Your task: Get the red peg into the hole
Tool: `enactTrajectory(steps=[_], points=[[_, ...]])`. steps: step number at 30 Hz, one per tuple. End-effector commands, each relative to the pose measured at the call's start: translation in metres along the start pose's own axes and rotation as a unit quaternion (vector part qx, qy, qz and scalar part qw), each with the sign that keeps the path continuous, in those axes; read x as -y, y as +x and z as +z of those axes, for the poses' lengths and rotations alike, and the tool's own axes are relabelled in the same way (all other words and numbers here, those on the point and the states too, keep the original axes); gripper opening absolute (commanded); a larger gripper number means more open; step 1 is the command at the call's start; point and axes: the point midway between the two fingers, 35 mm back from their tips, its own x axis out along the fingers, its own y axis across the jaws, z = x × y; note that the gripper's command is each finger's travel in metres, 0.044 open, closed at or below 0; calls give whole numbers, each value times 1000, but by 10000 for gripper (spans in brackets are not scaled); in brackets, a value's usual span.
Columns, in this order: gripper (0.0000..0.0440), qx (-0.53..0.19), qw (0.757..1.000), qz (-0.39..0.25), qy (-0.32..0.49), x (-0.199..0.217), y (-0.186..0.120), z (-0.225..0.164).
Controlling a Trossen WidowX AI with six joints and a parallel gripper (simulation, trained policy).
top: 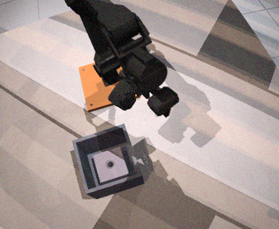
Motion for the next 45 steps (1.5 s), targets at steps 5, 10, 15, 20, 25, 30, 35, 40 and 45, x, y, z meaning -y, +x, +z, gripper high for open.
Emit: enactTrajectory(steps=[5,10,15,20,25,30,35,40,45], points=[[440,-33,997,-75,3,28,22,-24],[440,-43,992,-122,1,47,34,-35],[440,-47,986,-161,-2,64,44,-44],[440,-47,980,-192,-6,80,53,-48],[440,-47,975,-216,-7,95,65,-50],[440,-47,971,-234,-3,109,78,-48],[440,-45,968,-248,4,121,93,-45],[440,-39,966,-254,12,131,108,-41],[432,-29,966,-255,17,138,122,-36]])
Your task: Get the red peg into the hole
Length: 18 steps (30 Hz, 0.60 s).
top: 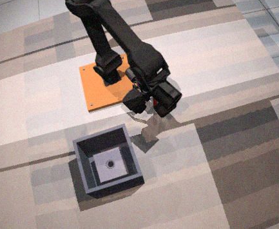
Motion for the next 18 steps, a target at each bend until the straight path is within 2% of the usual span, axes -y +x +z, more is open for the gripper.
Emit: enactTrajectory(steps=[1,3,18], points=[[421,6,1000,0,6,0,9,4],[387,8,1000,2,4,-2,13,4],[14,7,999,0,-35,-11,21,2]])
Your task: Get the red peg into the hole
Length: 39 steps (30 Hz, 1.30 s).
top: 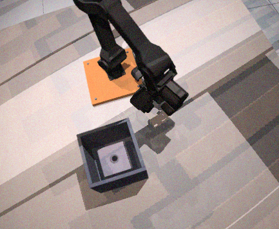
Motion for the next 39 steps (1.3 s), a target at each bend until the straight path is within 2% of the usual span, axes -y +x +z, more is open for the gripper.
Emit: enactTrajectory(steps=[1,19,39], points=[[8,-5,1000,7,-11,-3,-3,-1],[0,-49,991,121,-42,-8,-73,-11],[0,21,973,224,-50,-3,-162,26]])
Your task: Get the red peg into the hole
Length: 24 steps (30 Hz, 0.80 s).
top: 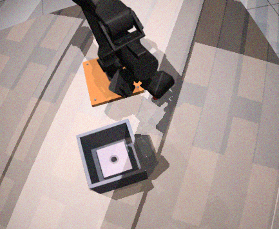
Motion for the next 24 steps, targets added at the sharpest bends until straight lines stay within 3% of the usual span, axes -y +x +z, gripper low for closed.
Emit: enactTrajectory(steps=[1,24], points=[[0,19,1000,7,-1,-2,-10,10],[0,94,995,-11,42,-8,-32,85]])
